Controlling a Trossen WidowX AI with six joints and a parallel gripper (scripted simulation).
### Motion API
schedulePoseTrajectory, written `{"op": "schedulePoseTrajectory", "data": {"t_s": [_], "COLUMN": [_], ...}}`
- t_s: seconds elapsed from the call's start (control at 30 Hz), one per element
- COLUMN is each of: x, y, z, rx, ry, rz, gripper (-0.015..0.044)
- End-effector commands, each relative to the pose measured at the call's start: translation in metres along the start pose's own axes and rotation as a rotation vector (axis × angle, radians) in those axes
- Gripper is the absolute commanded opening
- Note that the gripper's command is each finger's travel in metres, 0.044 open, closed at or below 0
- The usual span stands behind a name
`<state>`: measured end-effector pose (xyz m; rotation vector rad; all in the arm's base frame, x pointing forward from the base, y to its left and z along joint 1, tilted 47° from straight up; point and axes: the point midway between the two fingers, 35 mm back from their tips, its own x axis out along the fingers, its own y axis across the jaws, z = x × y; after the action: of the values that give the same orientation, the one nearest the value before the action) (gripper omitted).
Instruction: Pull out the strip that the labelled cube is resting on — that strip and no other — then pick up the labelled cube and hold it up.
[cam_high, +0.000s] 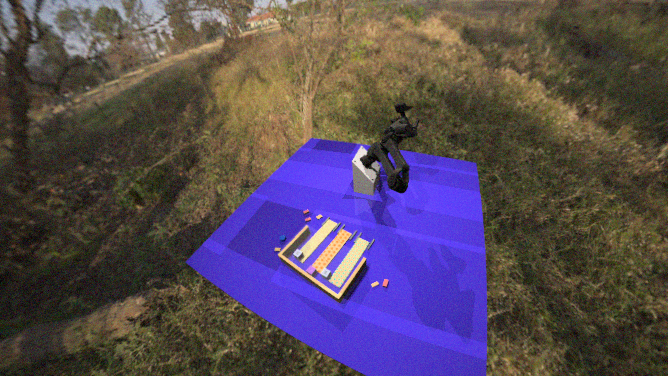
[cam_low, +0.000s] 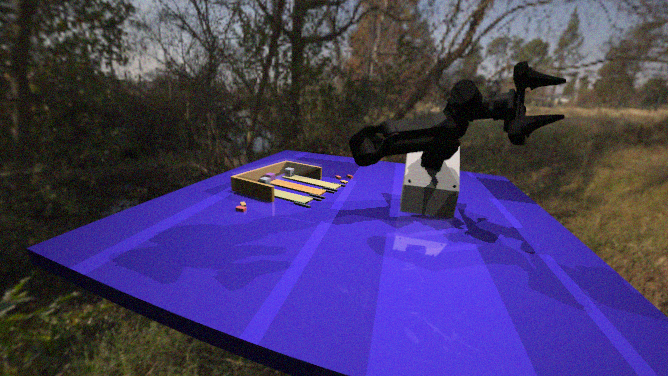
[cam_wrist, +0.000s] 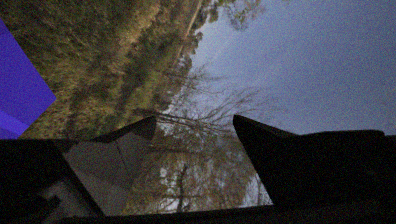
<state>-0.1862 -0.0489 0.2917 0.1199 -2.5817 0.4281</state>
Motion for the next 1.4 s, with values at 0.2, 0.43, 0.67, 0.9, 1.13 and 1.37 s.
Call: {"op": "schedulePoseTrajectory", "data": {"t_s": [0.2,0.43,0.67,0.9,1.13,1.37], "x": [-0.013,-0.069,-0.162,-0.276,-0.389,-0.482], "y": [-0.074,-0.162,-0.226,-0.248,-0.223,-0.154], "z": [0.029,0.051,0.054,0.038,0.010,-0.021], "rx": [-0.232,-0.487,-0.659,-0.700,-0.567,-0.236], "ry": [-0.103,-0.058,0.191,0.636,1.213,1.845], "rz": [-0.360,-0.865,-1.361,-1.781,-2.043,-2.088], "gripper": [0.0400,0.0400,0.0400,0.0400,0.0400,0.0400]}}
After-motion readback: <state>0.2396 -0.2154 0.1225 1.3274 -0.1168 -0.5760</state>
